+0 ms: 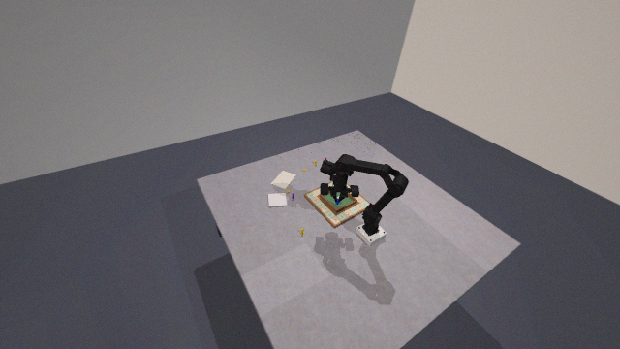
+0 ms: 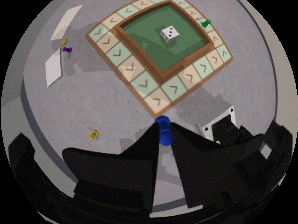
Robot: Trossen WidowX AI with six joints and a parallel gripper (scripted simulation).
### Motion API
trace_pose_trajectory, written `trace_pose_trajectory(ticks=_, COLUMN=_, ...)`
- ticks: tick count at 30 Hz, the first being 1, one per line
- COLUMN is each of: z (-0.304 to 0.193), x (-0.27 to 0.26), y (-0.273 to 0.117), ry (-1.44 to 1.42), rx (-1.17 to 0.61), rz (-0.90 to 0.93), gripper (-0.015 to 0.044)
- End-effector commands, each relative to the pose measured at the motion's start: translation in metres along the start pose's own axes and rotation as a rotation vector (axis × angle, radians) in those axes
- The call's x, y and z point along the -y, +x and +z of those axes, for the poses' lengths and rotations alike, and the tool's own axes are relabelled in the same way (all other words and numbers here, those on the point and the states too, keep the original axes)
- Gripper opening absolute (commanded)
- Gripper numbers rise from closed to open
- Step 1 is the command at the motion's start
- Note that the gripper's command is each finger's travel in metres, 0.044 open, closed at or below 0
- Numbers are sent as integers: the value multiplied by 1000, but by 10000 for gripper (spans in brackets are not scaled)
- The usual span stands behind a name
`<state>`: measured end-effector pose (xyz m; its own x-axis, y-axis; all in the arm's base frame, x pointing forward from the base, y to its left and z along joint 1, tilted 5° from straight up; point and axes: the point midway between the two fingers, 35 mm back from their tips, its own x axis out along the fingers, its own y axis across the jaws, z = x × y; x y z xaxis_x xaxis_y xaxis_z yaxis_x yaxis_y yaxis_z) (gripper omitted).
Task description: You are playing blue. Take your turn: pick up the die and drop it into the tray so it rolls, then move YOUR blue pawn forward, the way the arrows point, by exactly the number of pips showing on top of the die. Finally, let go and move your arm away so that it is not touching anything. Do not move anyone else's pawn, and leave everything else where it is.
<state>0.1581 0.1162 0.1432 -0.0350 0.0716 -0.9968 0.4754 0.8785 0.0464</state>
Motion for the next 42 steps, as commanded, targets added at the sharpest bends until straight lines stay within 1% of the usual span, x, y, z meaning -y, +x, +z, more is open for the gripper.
trace_pose_trajectory(ticks=1, z=10, x=7, y=6, ry=1, rx=1, rz=0, gripper=0)
trace_pose_trajectory(ticks=22, z=59, x=62, y=43, ry=1, rx=8, rz=-7, gripper=0)
trace_pose_trajectory(ticks=38, z=75, x=112, y=72, ry=1, rx=5, rz=-10, gripper=0)
trace_pose_trajectory(ticks=42, z=76, x=114, y=75, ry=1, rx=5, rz=-10, gripper=0)
